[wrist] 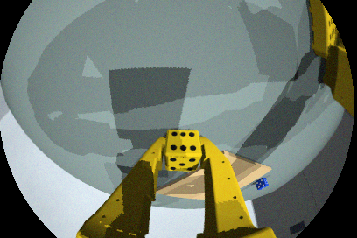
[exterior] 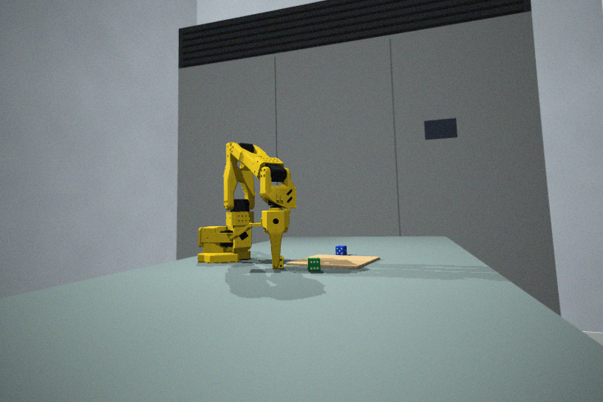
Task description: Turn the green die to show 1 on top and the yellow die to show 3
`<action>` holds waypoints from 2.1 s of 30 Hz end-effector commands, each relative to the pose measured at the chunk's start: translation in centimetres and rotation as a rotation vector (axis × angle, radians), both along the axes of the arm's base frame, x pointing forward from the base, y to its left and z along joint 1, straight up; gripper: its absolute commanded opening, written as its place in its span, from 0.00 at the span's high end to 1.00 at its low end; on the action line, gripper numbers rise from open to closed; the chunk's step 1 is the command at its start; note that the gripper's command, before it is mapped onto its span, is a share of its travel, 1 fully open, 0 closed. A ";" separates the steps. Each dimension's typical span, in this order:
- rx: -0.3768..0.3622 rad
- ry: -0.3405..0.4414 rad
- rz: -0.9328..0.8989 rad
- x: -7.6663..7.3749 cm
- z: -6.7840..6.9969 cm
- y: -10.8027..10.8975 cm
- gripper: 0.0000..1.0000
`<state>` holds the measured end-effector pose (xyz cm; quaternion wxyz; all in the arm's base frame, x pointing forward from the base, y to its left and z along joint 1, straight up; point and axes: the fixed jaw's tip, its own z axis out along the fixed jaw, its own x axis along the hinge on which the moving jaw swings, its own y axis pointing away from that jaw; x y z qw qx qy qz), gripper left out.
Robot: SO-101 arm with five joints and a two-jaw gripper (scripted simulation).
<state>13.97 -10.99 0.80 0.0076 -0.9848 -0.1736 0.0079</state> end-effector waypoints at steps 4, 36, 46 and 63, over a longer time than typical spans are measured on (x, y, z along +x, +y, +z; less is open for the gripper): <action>-0.030 -0.043 0.002 0.6 0.8 -0.2 1.00; -0.030 -0.043 0.002 0.6 5.8 -0.4 1.00; -0.030 -0.043 0.002 0.6 5.8 -0.4 1.00; -0.030 -0.043 -0.038 0.6 5.8 -0.4 1.00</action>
